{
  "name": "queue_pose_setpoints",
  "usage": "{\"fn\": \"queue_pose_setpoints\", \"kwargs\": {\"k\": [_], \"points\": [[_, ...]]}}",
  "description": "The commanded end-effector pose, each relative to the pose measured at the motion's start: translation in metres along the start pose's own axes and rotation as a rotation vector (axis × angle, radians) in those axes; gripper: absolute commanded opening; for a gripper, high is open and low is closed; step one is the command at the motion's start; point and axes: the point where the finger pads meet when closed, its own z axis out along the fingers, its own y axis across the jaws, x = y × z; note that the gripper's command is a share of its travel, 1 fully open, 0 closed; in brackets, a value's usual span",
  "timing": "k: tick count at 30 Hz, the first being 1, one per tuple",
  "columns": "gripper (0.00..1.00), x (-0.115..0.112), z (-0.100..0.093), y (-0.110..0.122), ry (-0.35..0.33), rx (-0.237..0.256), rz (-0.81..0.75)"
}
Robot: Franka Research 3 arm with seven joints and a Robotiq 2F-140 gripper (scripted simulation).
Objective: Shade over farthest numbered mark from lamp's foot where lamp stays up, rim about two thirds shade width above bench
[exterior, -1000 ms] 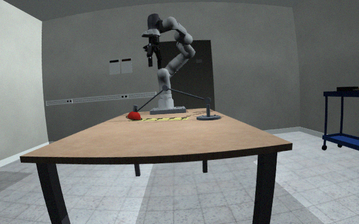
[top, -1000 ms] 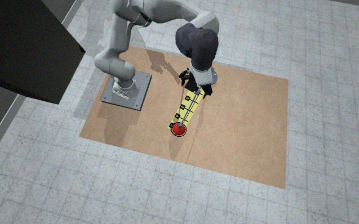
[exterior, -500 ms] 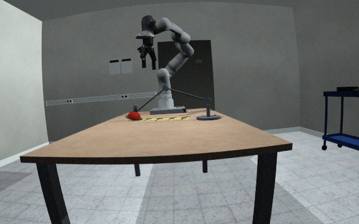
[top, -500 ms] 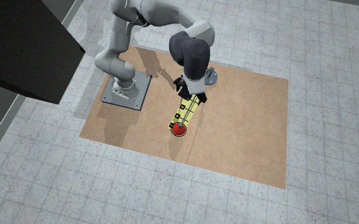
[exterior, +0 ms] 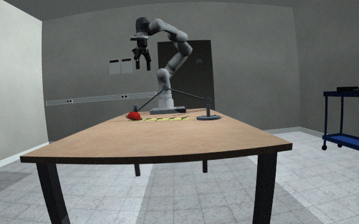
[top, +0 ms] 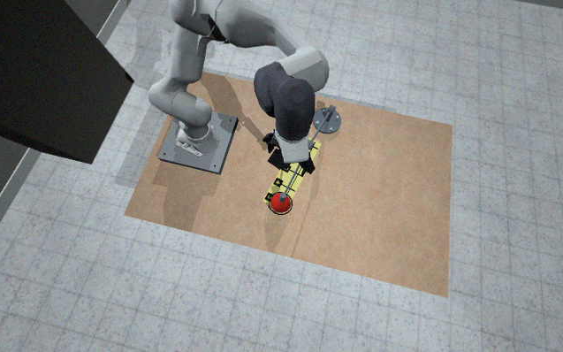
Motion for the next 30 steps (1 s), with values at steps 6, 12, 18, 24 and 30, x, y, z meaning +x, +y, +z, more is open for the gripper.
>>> {"fn": "queue_pose_setpoints", "kwargs": {"k": [6,12,18,24,30], "points": [[1.00,0.015,-0.004,-0.015,0.003,0.003,-0.015],[1.00,0.023,-0.006,-0.027,0.001,0.001,-0.004],[1.00,0.026,-0.007,-0.030,-0.023,0.000,-0.009],[1.00,0.025,-0.006,-0.029,-0.091,-0.003,-0.035],[1.00,0.024,-0.006,-0.027,-0.158,-0.005,-0.062]]}}
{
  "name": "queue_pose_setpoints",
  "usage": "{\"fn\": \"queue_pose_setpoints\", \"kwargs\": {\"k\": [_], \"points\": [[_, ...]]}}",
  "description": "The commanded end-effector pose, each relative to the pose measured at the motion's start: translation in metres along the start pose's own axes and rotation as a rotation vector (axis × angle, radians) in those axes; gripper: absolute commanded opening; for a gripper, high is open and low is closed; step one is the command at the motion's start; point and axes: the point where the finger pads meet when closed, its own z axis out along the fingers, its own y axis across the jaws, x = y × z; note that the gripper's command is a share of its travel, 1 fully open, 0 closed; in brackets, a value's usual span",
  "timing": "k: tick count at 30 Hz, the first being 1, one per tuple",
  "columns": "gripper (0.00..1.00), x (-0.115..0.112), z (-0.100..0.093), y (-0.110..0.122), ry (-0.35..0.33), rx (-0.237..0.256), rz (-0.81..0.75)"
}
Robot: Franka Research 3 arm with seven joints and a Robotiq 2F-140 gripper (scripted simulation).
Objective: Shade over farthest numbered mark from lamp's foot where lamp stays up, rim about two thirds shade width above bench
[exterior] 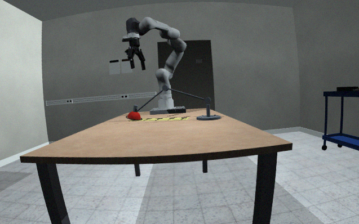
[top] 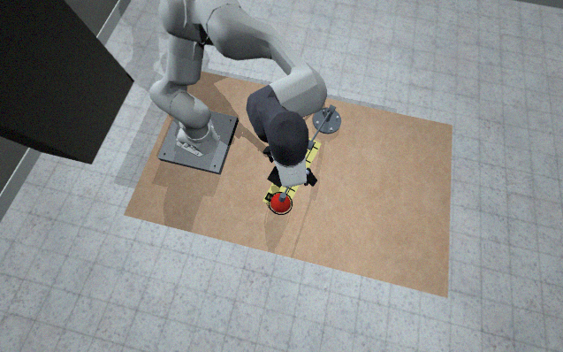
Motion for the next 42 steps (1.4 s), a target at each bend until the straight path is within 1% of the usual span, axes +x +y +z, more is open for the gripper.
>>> {"fn": "queue_pose_setpoints", "kwargs": {"k": [1,3,18,20,35,37,42], "points": [[1.00,-0.001,0.001,0.002,-0.044,-0.004,-0.042],[1.00,-0.001,0.001,0.002,-0.044,-0.004,-0.042],[1.00,0.001,0.000,0.001,-0.194,-0.004,-0.074],[1.00,0.001,0.000,0.001,-0.194,-0.004,-0.074],[1.00,0.012,0.076,-0.002,-0.195,-0.007,-0.077],[1.00,0.012,0.076,-0.002,-0.195,-0.007,-0.077],[1.00,0.013,0.100,0.001,-0.203,-0.018,-0.079]]}}
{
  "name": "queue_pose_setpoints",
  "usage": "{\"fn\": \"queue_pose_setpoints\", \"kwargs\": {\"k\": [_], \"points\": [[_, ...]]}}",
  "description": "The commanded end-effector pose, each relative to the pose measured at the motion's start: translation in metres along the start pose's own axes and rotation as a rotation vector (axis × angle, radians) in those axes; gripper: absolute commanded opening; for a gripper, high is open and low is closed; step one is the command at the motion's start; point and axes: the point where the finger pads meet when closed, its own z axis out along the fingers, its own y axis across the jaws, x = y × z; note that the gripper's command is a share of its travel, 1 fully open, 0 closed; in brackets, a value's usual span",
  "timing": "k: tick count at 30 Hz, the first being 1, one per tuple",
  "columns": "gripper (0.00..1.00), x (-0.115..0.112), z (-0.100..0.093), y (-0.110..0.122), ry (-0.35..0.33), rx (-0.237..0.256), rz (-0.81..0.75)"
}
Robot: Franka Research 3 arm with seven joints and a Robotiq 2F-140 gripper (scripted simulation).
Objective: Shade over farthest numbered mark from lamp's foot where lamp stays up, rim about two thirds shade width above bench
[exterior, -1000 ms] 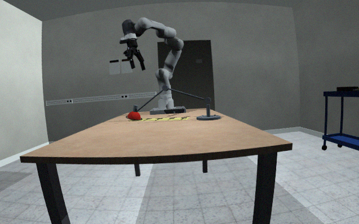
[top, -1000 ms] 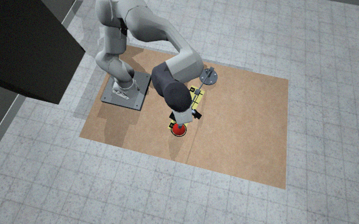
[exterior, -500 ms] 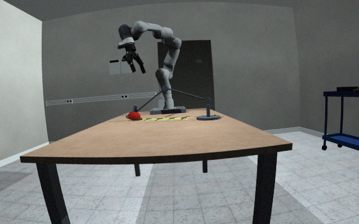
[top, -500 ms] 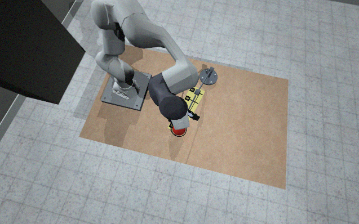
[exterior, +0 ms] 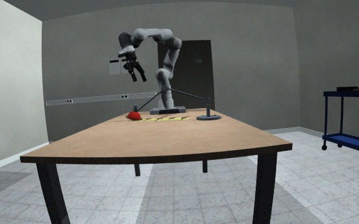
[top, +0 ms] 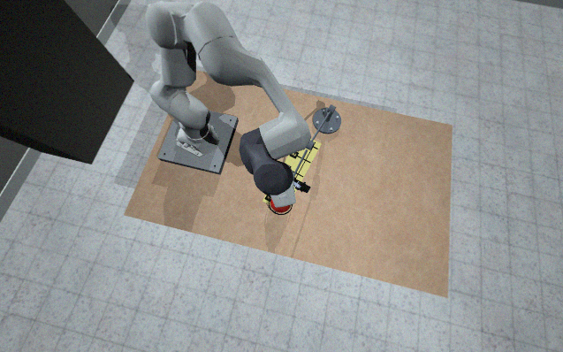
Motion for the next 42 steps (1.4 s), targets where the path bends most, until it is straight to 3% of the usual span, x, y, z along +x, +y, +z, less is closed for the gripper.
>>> {"fn": "queue_pose_setpoints", "kwargs": {"k": [1,10,29,42], "points": [[1.00,0.008,0.014,-0.006,0.002,0.015,-0.026],[1.00,0.018,0.056,-0.001,-0.012,-0.005,-0.027],[1.00,0.026,0.058,-0.013,-0.003,0.022,-0.056],[1.00,0.025,0.093,-0.011,-0.005,0.014,-0.043]]}}
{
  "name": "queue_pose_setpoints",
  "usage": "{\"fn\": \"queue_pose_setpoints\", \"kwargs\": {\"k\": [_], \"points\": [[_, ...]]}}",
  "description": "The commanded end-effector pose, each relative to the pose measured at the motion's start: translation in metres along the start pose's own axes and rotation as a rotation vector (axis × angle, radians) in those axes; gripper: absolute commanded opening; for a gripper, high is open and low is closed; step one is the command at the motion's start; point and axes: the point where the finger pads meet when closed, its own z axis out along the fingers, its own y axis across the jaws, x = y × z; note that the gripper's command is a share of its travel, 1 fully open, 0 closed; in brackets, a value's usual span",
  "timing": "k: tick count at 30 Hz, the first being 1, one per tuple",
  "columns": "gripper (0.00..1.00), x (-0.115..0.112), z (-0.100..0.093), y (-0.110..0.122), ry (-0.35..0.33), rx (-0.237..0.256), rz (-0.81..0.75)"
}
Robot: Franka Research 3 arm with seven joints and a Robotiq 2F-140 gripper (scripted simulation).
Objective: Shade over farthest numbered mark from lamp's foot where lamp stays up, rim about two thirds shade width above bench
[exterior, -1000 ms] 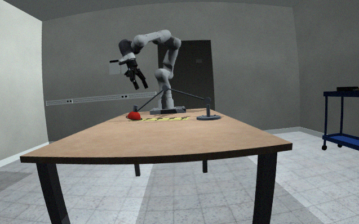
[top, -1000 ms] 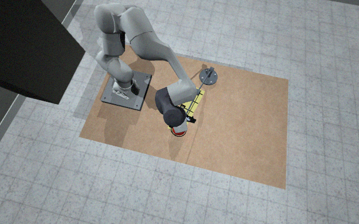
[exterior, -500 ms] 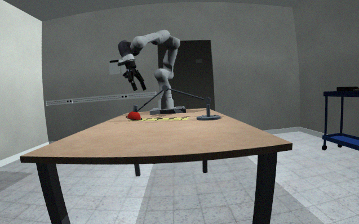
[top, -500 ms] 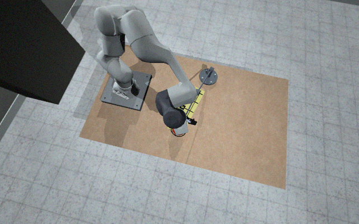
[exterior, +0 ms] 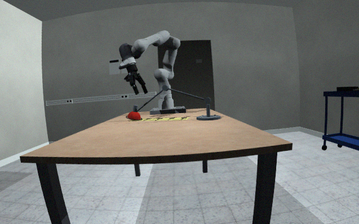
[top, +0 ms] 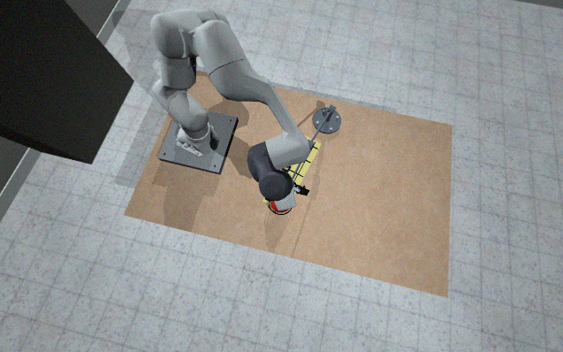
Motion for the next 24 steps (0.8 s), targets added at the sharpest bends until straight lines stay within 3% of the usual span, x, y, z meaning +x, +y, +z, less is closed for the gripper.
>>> {"fn": "queue_pose_setpoints", "kwargs": {"k": [1,24], "points": [[1.00,0.003,0.008,-0.004,0.005,0.012,-0.004],[1.00,0.000,0.056,-0.001,0.000,0.001,-0.005]]}}
